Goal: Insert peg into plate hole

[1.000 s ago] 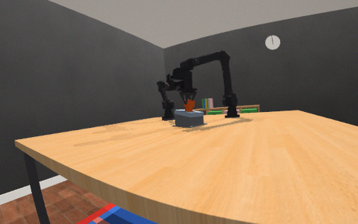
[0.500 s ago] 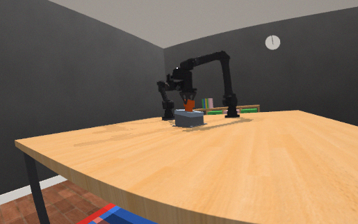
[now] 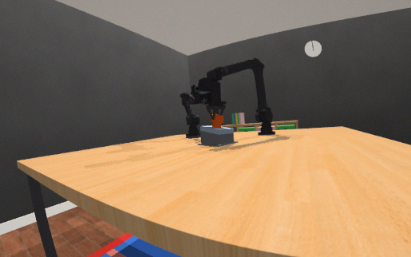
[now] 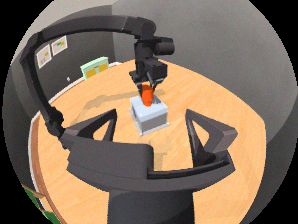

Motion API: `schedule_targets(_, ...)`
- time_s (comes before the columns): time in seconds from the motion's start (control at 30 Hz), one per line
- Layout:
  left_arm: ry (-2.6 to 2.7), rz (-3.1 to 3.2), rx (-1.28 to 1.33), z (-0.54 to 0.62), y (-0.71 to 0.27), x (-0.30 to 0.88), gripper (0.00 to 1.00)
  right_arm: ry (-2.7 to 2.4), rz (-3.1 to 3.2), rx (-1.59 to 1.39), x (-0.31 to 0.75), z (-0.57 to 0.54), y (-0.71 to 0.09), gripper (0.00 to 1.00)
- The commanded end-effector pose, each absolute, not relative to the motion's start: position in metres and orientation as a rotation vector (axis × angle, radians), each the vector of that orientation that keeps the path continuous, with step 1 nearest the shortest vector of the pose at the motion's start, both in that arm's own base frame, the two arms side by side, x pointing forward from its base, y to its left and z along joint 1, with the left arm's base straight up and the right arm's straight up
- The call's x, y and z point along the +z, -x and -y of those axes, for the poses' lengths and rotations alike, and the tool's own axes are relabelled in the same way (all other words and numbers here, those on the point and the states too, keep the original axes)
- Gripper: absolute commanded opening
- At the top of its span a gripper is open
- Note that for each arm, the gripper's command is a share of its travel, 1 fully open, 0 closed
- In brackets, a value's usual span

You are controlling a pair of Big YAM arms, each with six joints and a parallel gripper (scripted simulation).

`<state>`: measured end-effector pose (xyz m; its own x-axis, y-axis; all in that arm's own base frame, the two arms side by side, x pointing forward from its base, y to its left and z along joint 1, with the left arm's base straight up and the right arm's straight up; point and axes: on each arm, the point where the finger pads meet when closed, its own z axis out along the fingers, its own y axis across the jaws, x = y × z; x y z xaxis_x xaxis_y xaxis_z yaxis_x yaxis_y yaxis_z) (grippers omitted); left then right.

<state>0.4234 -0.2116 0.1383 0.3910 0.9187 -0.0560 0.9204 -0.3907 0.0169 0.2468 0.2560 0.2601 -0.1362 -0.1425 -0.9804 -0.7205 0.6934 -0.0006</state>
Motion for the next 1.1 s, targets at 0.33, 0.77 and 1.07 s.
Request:
schedule_targets(0.33, -2.512, -1.663, 0.013, 0.227, -0.451, 0.165, 0.40, 0.687, -1.619, 0.590, 0.282, -0.259, -0.250, 1.00)
schedule_targets(0.77, -2.506, -1.658, 0.018, 0.233, -0.445, 0.168, 0.40, 0.687, -1.619, 0.590, 0.282, -0.259, -0.250, 1.00)
schedule_targets(1.07, -2.535, -1.680, -0.015, 0.228, -0.437, 0.153, 0.40, 0.687, -1.619, 0.590, 0.282, -0.259, -0.250, 1.00)
